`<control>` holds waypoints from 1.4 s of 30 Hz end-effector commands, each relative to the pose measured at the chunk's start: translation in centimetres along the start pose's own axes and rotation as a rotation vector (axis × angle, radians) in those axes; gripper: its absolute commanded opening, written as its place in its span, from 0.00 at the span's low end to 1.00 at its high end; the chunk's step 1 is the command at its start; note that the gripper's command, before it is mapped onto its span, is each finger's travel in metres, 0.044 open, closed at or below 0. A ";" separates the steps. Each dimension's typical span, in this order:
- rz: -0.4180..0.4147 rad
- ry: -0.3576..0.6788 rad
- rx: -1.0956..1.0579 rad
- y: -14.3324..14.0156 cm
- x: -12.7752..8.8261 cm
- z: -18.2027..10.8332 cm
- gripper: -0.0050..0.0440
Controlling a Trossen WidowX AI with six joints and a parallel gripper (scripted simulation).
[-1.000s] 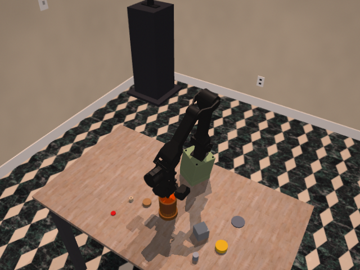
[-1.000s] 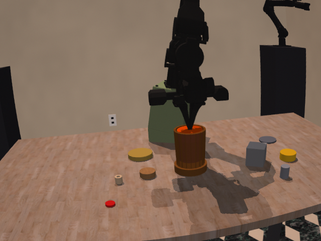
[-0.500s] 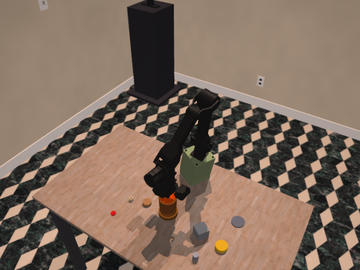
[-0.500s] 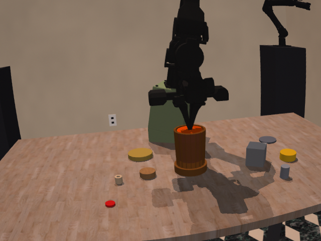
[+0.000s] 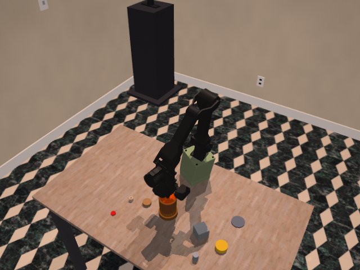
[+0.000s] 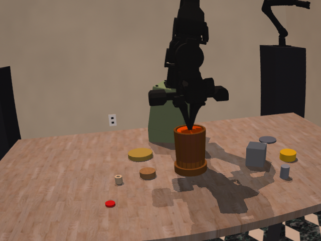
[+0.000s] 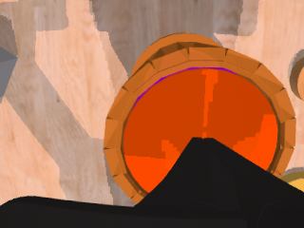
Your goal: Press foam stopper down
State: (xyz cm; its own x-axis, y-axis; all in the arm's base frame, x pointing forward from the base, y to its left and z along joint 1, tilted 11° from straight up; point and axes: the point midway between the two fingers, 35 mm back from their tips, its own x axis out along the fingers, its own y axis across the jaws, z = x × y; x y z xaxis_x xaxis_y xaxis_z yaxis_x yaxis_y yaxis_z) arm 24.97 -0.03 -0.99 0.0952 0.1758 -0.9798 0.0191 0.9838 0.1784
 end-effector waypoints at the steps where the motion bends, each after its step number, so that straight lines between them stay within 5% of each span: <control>1: 0.000 -0.001 0.001 0.1 0.0 0.0 0.10; 42: 0.000 0.000 0.001 0.1 0.3 -0.3 0.10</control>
State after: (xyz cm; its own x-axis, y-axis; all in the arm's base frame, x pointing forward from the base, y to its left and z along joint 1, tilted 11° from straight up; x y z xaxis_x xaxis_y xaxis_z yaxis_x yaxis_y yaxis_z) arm 24.97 0.00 -1.11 0.0993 0.1755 -0.9795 0.0188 0.9838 0.1781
